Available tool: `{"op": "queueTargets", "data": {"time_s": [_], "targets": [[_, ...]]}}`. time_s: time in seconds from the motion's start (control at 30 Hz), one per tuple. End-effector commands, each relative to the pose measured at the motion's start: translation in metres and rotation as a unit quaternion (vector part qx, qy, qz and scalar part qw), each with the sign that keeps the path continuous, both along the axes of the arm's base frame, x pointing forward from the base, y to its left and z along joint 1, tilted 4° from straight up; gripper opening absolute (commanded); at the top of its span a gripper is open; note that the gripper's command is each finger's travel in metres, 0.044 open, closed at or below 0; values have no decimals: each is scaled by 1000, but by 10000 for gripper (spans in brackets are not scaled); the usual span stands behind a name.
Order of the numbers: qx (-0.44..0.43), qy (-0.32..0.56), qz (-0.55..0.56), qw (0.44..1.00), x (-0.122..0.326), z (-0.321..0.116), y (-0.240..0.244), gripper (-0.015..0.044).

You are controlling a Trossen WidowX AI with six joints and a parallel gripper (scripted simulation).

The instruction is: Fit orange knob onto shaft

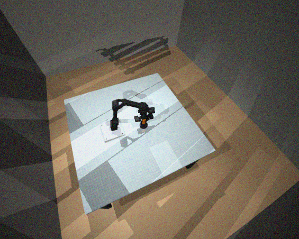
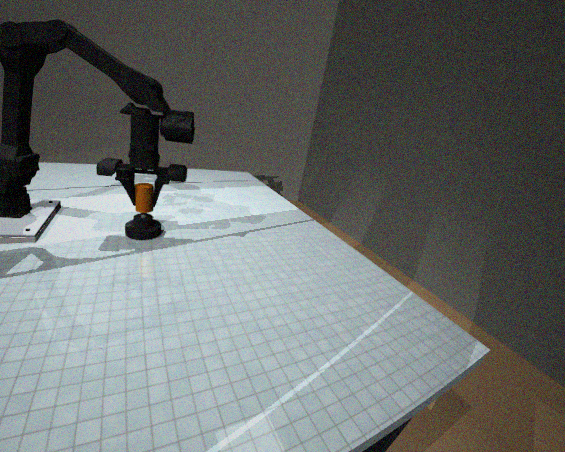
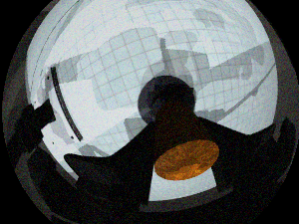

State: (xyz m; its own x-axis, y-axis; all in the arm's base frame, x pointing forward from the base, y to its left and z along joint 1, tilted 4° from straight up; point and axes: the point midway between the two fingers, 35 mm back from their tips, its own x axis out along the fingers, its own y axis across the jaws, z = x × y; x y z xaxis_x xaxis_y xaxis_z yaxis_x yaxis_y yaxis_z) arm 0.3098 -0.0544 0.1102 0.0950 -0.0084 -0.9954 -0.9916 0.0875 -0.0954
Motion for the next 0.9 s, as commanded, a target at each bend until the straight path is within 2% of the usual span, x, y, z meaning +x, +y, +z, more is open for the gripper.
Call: {"op": "queueTargets", "data": {"time_s": [0.0,0.53,0.77,0.87], "targets": [[1,-1,3,1000,0,0,0,0],[1,-1,3,1000,-6,3,1,0],[-9,0,102,995,-6,5,1,0],[-9,0,107,994,-6,5,1,0]]}}
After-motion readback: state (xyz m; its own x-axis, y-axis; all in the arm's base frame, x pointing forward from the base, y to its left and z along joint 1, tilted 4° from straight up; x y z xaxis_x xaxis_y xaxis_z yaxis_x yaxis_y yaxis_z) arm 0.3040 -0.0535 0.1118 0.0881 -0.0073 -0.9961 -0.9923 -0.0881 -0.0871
